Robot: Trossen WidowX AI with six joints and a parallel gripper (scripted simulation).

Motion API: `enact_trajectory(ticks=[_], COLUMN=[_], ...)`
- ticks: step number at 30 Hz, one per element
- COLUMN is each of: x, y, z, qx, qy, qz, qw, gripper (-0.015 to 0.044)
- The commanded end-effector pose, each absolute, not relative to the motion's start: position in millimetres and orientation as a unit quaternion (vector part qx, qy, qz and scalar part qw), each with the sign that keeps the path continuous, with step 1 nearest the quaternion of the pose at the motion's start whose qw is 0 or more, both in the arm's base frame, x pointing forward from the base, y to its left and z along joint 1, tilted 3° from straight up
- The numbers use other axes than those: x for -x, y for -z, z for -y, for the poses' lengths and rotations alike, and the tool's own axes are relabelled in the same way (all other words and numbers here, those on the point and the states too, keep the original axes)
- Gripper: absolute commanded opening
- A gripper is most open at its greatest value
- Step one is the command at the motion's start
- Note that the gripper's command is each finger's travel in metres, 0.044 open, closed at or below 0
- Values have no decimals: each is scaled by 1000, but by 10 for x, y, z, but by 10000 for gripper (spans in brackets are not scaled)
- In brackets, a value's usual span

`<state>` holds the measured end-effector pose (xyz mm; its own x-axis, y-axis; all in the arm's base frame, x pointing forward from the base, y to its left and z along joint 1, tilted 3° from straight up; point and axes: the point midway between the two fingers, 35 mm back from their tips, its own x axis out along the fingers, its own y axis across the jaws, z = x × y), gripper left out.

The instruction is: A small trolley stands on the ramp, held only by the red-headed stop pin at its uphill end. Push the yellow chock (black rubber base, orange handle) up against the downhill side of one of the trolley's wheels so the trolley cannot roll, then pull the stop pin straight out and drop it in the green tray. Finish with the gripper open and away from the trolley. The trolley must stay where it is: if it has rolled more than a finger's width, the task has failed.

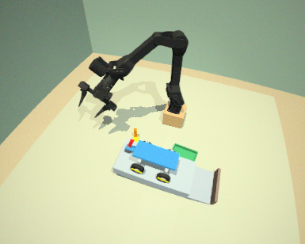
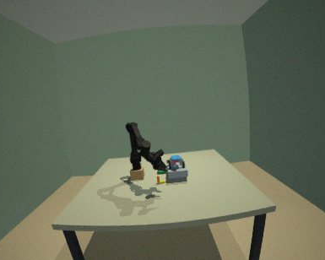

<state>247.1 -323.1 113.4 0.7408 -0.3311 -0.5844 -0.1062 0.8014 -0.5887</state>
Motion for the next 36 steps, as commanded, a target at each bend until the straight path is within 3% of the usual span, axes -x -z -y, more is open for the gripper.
enact_trajectory(ticks=[1,8,20,36], x=[-2474,-2526,-2431,-1953], y=[-1129,-944,-701,-688], z=[3224,2910,2256,1468], qx=[304,130,-157,-368], qy=[64,81,158,356], qz=[-356,-407,-514,-613], qw=[882,900,828,602], gripper=[374,190,190,190])
